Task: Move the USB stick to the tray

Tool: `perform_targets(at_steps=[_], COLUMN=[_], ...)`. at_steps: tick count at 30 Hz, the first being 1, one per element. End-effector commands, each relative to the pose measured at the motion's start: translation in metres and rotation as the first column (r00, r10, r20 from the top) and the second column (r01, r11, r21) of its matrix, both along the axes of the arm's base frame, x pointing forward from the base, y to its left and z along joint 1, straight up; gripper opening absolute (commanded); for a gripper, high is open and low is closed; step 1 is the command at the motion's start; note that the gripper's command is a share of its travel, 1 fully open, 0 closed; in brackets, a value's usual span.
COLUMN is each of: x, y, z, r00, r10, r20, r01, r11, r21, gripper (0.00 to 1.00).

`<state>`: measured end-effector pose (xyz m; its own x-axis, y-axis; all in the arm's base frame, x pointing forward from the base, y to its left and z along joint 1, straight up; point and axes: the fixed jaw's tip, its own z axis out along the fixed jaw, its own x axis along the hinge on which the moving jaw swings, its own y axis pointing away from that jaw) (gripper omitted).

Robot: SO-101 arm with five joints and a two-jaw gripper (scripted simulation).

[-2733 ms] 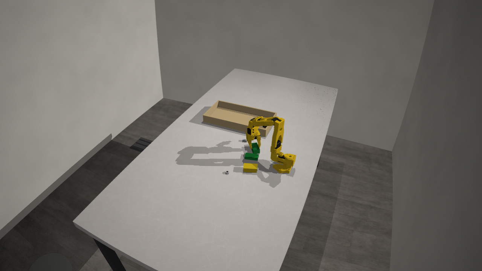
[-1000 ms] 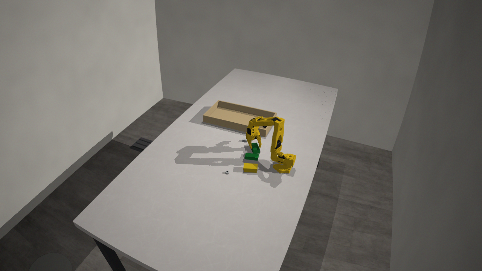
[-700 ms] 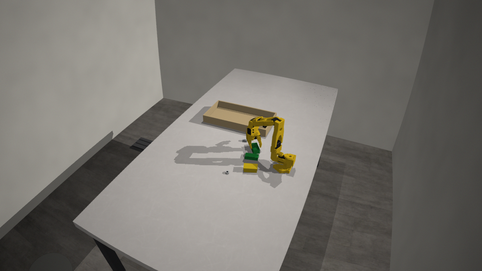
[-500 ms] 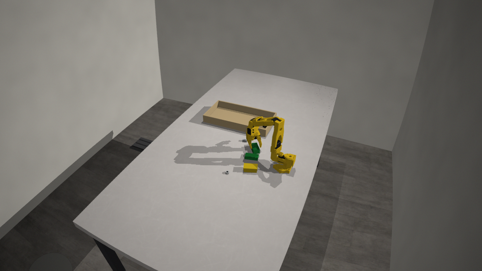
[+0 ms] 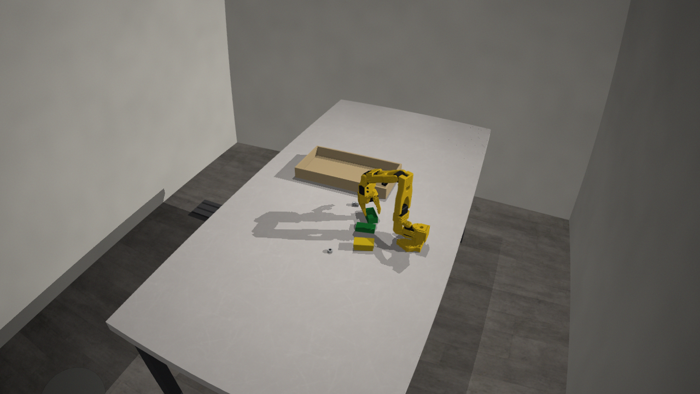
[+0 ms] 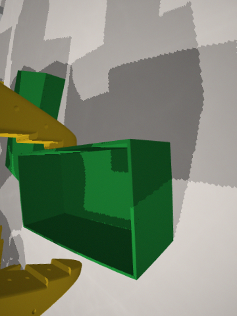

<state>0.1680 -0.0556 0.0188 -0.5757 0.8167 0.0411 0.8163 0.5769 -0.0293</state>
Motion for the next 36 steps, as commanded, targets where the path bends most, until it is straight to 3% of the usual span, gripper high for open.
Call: perform_targets(at_steps=[1, 14, 25, 36], x=[0.008, 0.007, 0.006, 0.006], y=[-0.001, -0.001, 0.0, 0.0], z=[0.013, 0.038, 0.048, 0.049], r00=[0.999, 0.999, 0.999, 0.999], r10=[-0.003, -0.003, -0.003, -0.003], r20=[0.048, 0.048, 0.048, 0.048], r01=[0.004, 0.004, 0.004, 0.004], r11=[1.0, 1.0, 1.0, 1.0], r21=[-0.017, -0.017, -0.017, -0.017], gripper=[0.28, 0.28, 0.28, 0.28])
